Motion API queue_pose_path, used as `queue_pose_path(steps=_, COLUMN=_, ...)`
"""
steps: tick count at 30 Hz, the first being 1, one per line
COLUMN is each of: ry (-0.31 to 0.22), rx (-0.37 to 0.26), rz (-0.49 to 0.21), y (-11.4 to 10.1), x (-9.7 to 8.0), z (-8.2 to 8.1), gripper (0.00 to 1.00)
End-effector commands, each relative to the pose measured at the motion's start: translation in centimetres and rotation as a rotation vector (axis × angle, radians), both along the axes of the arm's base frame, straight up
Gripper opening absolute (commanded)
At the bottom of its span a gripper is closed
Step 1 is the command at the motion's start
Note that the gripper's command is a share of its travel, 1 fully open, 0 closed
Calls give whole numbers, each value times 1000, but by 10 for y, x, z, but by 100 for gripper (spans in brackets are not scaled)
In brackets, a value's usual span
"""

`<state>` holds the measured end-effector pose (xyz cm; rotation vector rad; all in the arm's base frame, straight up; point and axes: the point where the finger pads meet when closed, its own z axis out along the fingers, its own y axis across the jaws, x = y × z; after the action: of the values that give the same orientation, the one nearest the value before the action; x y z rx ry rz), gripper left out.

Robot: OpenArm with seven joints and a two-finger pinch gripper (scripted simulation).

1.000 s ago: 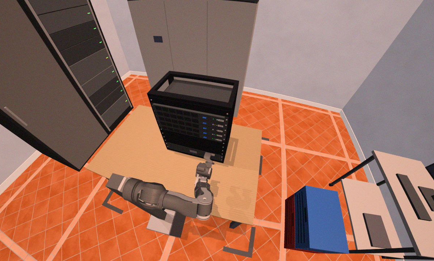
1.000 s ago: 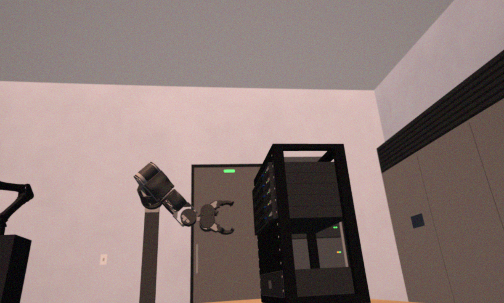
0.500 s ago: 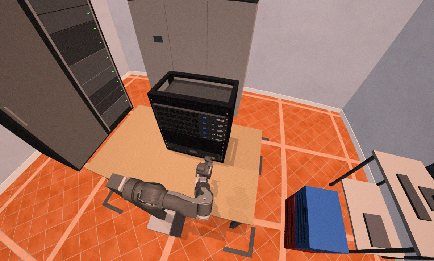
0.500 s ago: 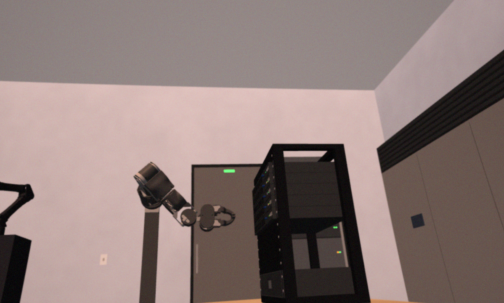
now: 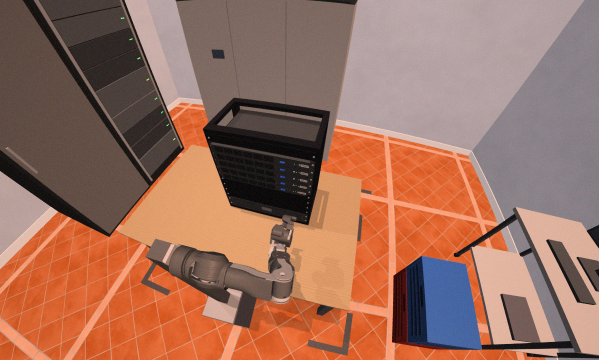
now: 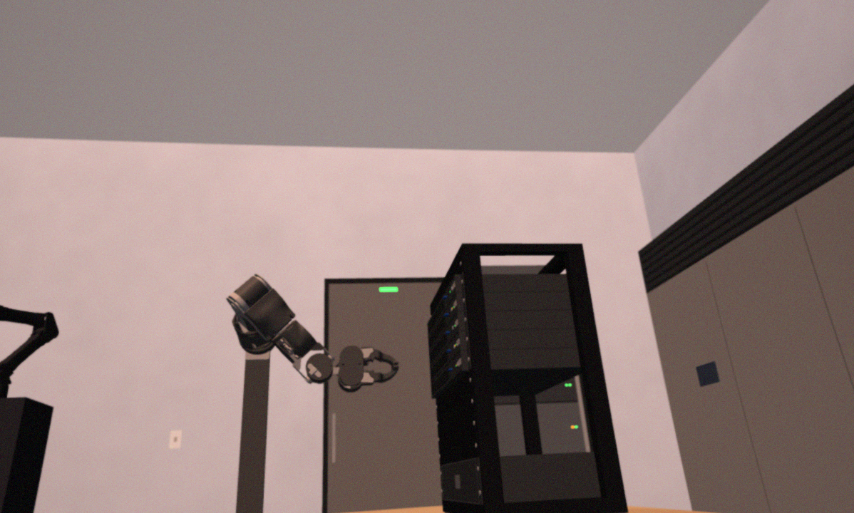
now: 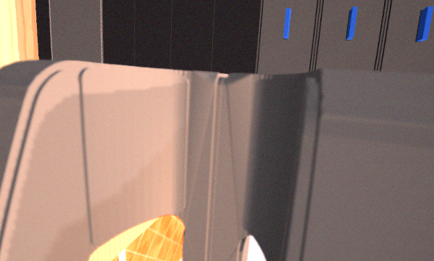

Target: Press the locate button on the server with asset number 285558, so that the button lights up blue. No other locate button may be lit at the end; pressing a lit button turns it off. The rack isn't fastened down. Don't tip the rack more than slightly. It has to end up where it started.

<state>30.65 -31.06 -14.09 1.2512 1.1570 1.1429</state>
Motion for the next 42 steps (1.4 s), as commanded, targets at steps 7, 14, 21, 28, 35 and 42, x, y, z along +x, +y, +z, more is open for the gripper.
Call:
queue_pose_path(steps=7, ry=-12, rx=-3, rz=0, y=0, x=2, z=3, gripper=0)
queue_pose_path(steps=14, ry=-12, rx=-3, rz=0, y=-1, x=8, z=3, gripper=0)
queue_pose_path(steps=21, ry=-12, rx=-3, rz=0, y=-1, x=16, z=3, gripper=0)
queue_pose_path(steps=28, ry=-12, rx=-3, rz=0, y=-2, x=30, z=3, gripper=0)
queue_pose_path(steps=35, ry=-12, rx=-3, rz=0, y=-3, x=44, z=3, gripper=0)
queue_pose_path(steps=42, ry=-12, rx=-3, rz=0, y=-4, x=53, z=3, gripper=0)
